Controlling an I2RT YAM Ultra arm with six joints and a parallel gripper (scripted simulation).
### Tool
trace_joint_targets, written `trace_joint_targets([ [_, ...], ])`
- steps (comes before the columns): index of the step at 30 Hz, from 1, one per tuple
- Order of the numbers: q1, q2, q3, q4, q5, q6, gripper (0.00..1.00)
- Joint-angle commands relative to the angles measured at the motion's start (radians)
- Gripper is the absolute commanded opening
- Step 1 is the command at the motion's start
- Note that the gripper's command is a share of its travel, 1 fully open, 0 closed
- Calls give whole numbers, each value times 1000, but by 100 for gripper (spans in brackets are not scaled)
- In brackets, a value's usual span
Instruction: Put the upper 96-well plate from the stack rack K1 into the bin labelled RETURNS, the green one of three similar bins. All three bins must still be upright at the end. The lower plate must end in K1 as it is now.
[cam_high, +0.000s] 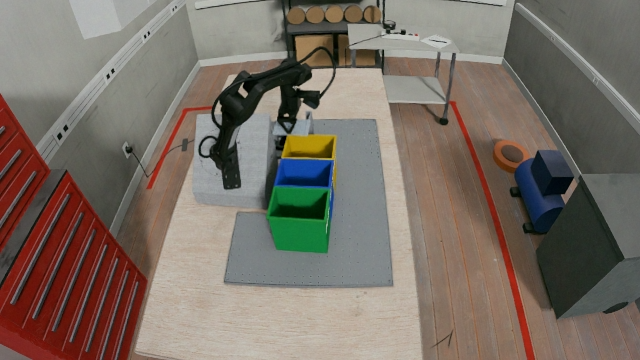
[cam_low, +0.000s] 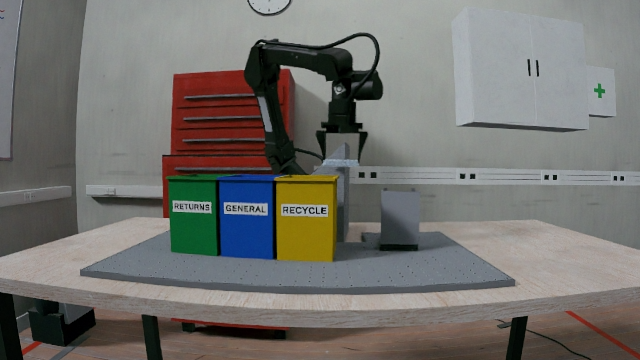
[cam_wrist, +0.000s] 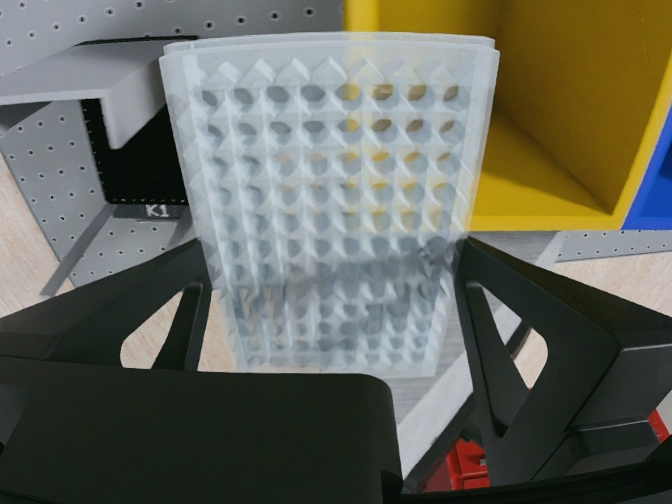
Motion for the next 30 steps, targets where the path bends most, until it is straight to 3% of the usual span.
trace_joint_targets([
  [1, -10, -68, -17, -16, 38, -34, 0],
  [30, -169, -296, -123, -65, 129, -184, 0],
])
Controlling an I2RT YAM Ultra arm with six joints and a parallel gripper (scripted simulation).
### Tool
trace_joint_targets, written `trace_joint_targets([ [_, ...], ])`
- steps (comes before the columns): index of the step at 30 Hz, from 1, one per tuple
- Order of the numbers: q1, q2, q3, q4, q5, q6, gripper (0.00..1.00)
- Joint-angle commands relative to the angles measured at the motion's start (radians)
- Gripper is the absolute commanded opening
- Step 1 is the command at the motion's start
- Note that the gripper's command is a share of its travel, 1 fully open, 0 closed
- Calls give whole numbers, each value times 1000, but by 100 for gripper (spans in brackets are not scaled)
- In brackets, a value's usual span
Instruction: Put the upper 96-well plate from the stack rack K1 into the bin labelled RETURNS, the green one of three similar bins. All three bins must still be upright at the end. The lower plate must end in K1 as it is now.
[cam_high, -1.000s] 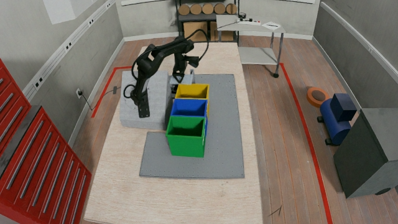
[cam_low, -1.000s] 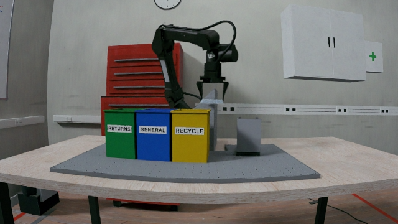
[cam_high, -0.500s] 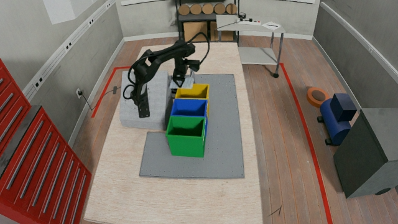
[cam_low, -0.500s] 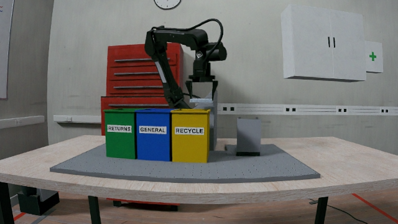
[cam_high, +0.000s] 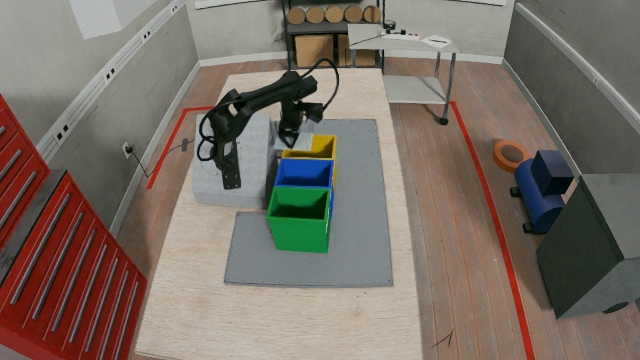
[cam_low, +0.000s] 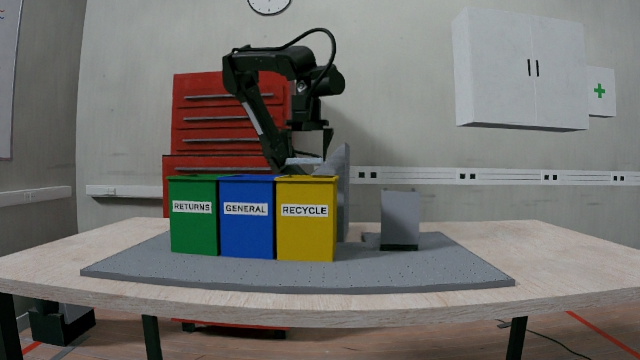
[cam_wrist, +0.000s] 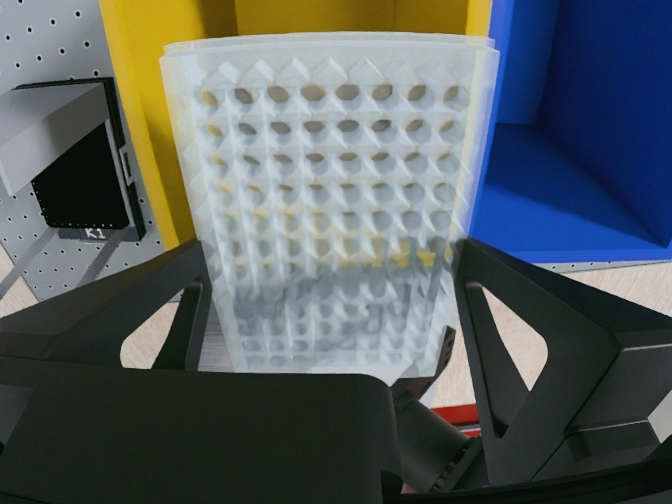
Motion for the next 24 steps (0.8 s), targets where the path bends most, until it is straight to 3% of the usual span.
trace_joint_targets([
  [1, -13, -57, -4, -24, 34, -39, 0],
  [10, -77, -128, -21, -50, 67, -103, 0],
  [15, -80, -153, -4, -59, 79, -128, 0],
  [24, -166, -217, 19, -85, 112, -198, 0],
])
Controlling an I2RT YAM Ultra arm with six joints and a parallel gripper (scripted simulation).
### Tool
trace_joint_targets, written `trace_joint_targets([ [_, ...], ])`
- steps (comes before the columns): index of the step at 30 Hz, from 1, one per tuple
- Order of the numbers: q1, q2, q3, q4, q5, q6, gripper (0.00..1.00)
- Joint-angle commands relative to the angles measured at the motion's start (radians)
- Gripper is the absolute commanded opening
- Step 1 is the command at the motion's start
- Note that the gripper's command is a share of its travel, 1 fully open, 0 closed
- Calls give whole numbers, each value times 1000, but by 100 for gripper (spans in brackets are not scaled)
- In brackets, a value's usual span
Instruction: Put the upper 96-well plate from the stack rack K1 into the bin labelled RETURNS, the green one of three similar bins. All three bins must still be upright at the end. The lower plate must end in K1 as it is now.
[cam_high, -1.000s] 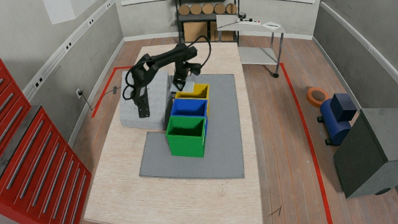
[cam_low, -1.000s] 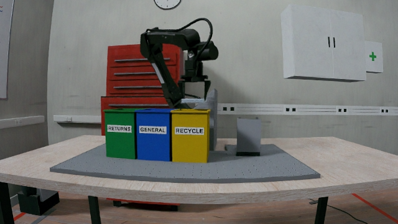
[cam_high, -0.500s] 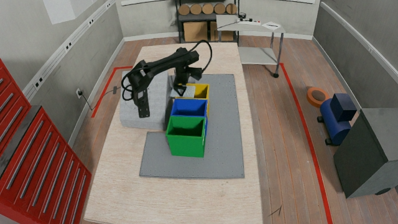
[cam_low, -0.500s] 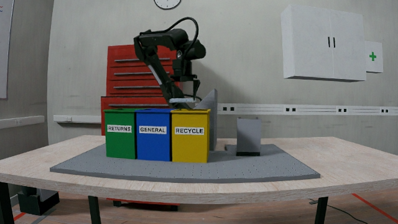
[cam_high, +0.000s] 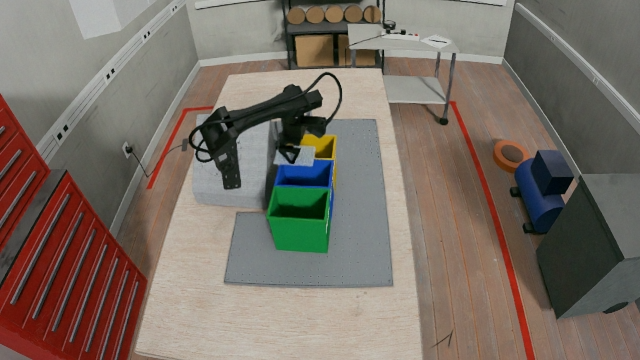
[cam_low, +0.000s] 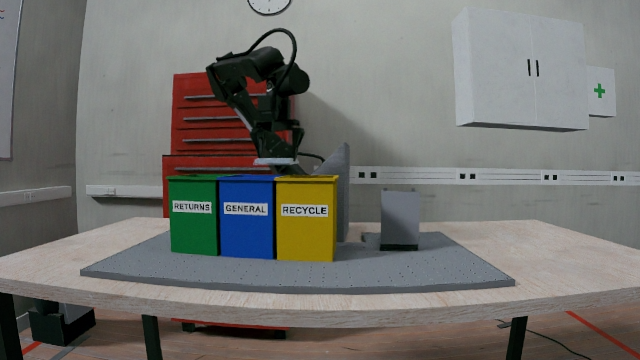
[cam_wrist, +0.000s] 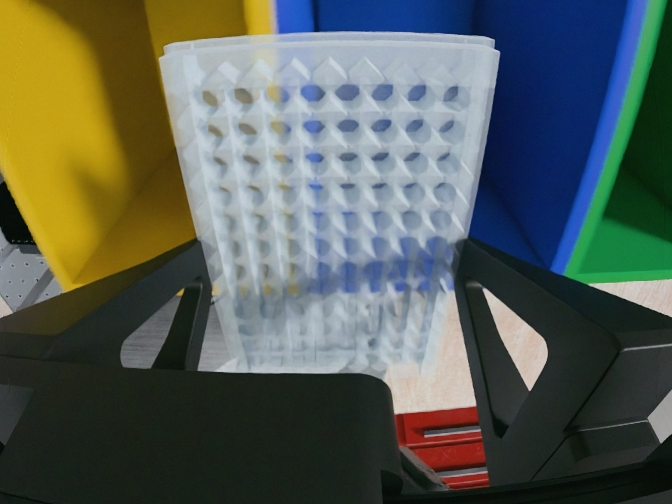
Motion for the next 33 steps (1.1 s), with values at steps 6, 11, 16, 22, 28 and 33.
trace_joint_targets([
  [6, -38, -79, 41, -40, 51, -86, 0],
  [11, -69, -104, 50, -52, 65, -122, 0],
  [16, -109, -130, 67, -66, 81, -168, 0],
  [22, -157, -157, 94, -82, 99, -226, 0],
  [28, -189, -173, 114, -92, 110, -267, 0],
  [33, -230, -189, 142, -103, 123, -317, 0],
])
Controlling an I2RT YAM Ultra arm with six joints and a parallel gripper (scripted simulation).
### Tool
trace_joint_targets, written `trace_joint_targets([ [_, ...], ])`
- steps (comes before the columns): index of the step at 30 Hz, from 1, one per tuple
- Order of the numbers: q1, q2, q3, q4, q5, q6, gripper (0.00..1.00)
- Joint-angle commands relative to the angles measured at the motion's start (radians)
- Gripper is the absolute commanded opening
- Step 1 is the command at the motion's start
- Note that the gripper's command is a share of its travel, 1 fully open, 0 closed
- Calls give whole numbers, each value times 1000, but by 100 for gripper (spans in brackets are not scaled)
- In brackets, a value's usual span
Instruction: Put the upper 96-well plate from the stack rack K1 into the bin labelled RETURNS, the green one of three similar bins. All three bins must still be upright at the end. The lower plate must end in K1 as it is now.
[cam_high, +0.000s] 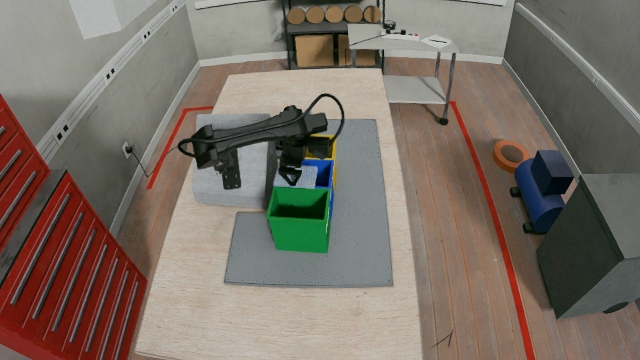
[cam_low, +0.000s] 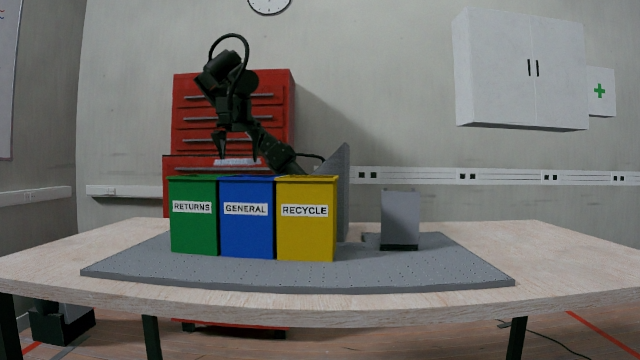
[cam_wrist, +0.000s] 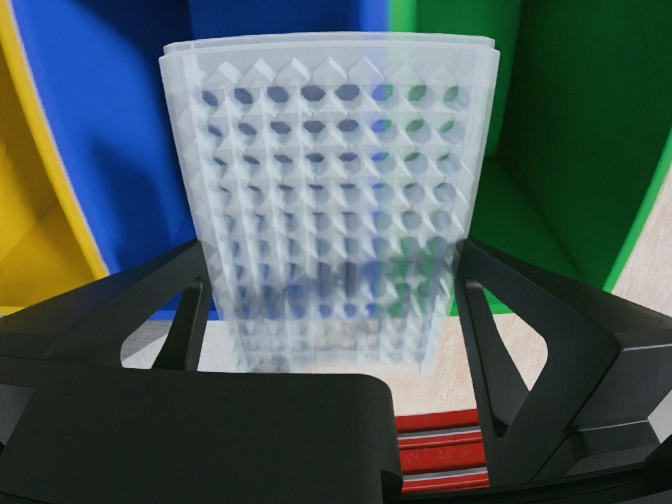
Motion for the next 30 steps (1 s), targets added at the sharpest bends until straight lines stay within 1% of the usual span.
trace_joint_targets([
  [1, -8, -46, 55, -23, 30, -60, 0],
  [6, -49, -58, 89, -34, 42, -113, 0],
  [9, -39, -60, 99, -35, 43, -127, 0],
  [11, -74, -64, 112, -40, 47, -147, 0],
  [23, -170, -75, 214, -56, 67, -276, 0],
  [25, -170, -75, 214, -56, 67, -276, 0],
  [26, -160, -73, 227, -55, 67, -292, 0],
  [30, -172, -73, 235, -55, 64, -301, 0],
])
